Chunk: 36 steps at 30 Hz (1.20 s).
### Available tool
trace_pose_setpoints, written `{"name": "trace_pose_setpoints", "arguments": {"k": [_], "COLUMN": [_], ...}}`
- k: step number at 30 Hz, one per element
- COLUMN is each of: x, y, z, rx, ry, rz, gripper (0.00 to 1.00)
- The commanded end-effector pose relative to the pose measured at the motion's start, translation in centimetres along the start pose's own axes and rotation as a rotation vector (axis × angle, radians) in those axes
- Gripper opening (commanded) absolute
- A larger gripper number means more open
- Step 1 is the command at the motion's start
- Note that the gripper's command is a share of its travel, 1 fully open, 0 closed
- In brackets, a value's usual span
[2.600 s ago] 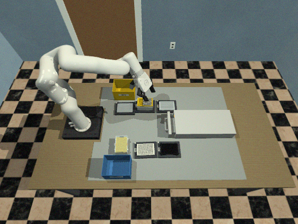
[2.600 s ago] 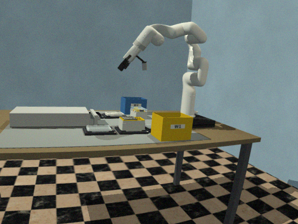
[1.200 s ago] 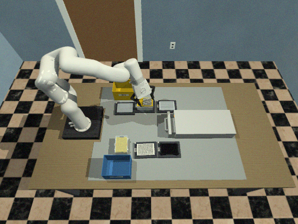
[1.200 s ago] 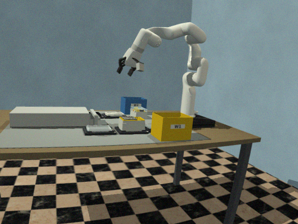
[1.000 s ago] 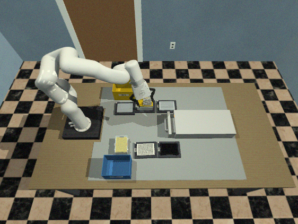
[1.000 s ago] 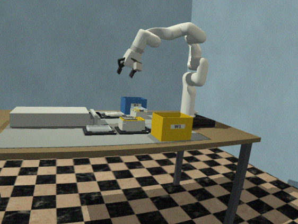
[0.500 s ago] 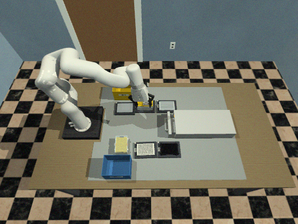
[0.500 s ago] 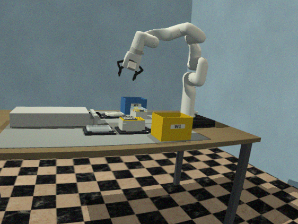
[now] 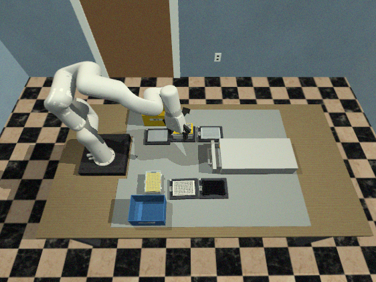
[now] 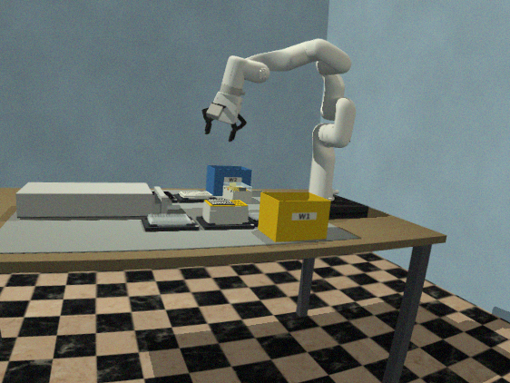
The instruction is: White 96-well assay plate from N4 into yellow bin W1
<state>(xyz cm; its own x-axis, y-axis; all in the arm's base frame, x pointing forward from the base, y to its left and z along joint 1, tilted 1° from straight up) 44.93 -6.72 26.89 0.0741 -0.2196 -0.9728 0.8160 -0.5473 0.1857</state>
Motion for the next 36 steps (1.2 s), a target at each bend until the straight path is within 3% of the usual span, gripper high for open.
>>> {"name": "trace_pose_setpoints", "arguments": {"k": [1,31,36], "x": [0.2,2.0,2.0], "y": [-0.2,-1.6,-1.6], "z": [0.3,1.7,1.7], "rx": [0.134,0.969,0.969], "ry": [0.012,0.024,0.024], "rz": [-0.024,-0.237,-0.237], "gripper": [1.00,1.00,1.00]}}
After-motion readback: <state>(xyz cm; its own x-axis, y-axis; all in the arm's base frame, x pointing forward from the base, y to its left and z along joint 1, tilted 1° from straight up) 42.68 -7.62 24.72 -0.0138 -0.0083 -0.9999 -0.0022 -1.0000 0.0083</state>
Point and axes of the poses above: the point where the finger pads meet when closed, its own x axis out along the fingers, its own y axis across the jaws, z = x × y, the point moved 4 cm from there along -x, back along the fingers, and after that the axes turned 10 degrees about -x, right-handed, at the moved point
